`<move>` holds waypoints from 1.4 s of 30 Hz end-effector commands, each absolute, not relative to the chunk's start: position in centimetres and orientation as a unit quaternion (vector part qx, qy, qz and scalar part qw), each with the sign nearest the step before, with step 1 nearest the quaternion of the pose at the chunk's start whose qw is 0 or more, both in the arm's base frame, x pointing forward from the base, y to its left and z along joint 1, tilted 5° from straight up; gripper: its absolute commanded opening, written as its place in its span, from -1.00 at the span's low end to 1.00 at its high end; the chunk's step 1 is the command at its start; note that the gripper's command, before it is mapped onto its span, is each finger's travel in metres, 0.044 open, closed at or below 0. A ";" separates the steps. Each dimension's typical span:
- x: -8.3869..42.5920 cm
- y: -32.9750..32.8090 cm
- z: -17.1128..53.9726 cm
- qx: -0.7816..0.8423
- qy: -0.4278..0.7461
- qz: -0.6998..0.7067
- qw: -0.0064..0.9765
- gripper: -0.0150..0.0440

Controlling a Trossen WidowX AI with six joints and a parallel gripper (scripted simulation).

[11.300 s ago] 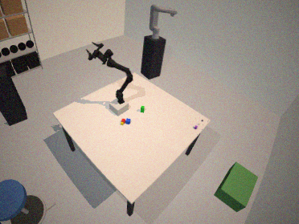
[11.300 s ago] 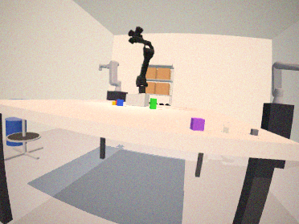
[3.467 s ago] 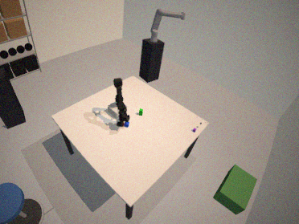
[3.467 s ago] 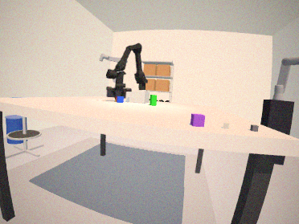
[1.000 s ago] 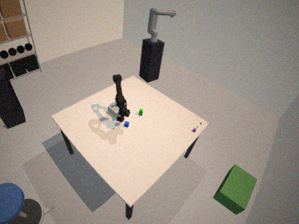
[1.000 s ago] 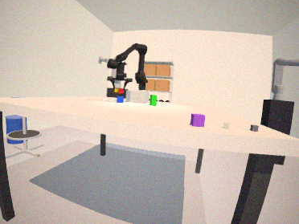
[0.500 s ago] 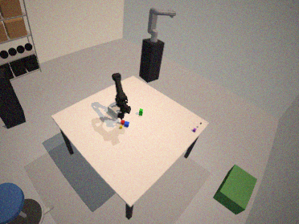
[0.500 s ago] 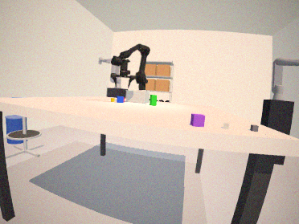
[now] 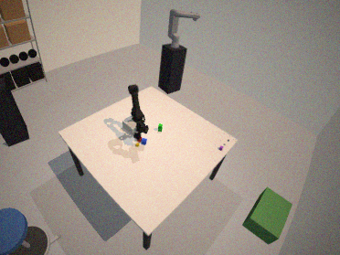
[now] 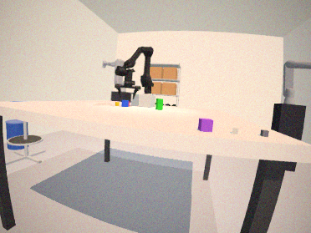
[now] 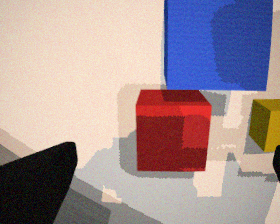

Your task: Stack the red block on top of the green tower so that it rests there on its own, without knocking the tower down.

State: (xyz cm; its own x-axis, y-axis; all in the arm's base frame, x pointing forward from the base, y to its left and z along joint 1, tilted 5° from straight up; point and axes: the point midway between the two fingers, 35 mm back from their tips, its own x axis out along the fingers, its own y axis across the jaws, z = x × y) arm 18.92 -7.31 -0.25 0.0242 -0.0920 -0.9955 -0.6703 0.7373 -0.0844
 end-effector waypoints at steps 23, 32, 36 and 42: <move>18.9 -7.7 -4.3 -0.289 0.664 0.223 0.653 1.00; 18.8 -7.7 -4.7 -0.289 0.664 0.223 0.653 1.00; 18.8 -7.7 -4.7 -0.289 0.664 0.223 0.653 1.00; 18.8 -7.7 -4.7 -0.289 0.664 0.223 0.653 0.82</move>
